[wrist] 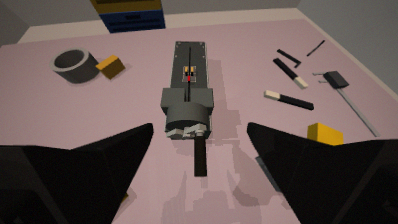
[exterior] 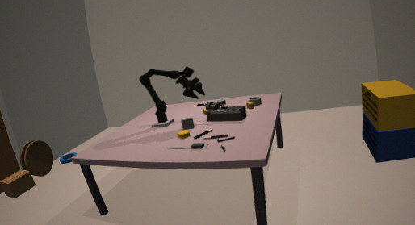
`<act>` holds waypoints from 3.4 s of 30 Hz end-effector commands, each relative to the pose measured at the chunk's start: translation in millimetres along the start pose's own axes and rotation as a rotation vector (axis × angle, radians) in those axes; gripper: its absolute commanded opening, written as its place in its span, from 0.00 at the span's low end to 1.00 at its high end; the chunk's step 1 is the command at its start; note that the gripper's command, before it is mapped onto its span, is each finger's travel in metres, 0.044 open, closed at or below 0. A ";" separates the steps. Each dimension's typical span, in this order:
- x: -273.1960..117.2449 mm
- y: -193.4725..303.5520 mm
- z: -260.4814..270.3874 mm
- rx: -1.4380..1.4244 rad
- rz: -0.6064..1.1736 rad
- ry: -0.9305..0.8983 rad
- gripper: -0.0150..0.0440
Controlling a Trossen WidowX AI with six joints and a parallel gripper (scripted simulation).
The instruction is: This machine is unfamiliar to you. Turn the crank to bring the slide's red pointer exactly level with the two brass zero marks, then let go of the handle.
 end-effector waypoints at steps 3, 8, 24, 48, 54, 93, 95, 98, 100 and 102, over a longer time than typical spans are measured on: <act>14.8 17.7 -1.6 0.002 0.005 0.006 1.00; 16.0 18.9 -1.7 0.002 0.006 0.006 1.00; 35.4 35.7 -1.6 0.002 0.005 0.006 1.00; 57.5 61.1 -3.3 0.002 0.006 0.006 1.00; 57.5 61.1 -3.3 0.002 0.006 0.006 0.73; 67.4 70.1 -14.2 0.002 0.006 0.006 0.25; 68.2 70.9 -14.6 0.002 0.006 0.006 0.25; 69.5 72.1 -15.1 0.002 0.006 0.006 0.25; 70.4 73.0 -15.4 0.002 0.006 0.006 0.25; 71.3 73.9 -15.6 0.002 0.006 0.006 0.25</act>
Point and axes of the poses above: the point midway between the two fingers, 35 mm back from their tips, its own x axis out along the fingers, its own z axis across the jaws, y = z × x, the point moved 8 cm from there along -x, back along the fingers, and after that the axes turned 2 degrees about x, right-handed, at the moved point
